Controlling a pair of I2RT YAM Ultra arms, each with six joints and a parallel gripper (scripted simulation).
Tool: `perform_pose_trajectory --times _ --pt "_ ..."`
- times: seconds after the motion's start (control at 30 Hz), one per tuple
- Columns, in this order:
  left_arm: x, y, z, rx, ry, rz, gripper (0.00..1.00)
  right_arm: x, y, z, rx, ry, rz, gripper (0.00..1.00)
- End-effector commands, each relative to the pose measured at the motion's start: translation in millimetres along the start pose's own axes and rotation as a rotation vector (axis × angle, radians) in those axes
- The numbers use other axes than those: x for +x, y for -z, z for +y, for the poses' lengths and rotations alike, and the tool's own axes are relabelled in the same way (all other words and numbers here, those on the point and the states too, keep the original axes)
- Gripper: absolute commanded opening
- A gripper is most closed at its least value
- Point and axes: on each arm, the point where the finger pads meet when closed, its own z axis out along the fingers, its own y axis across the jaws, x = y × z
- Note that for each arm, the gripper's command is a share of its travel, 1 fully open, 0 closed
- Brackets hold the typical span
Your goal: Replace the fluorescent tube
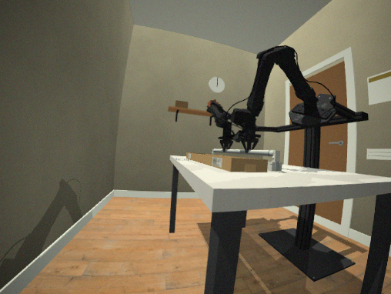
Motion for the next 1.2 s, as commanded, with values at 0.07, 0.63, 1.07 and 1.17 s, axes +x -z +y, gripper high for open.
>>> perform_pose_trajectory --times 0.07,0.63,1.07,1.17 --pt "-16.3 10.2 21.4 -0.05 0.035 -0.068 0.11 -17.6 9.9 -5.4 0.018 -0.004 -0.057 0.11" --pt "-15.9 5.9 16.1 -0.04 0.028 -0.063 0.11 -21.6 1.1 2.1 0.003 0.005 -0.056 0.11" --pt "-18.3 -1.3 13.7 -0.034 0.017 -0.061 0.11 -18.0 -6.5 0.0 -0.001 -0.005 -0.052 0.11" --pt "-18.2 -1.2 14.2 -0.034 0.023 -0.061 0.11 -20.5 1.6 -4.7 0.013 -0.009 -0.062 0.11"
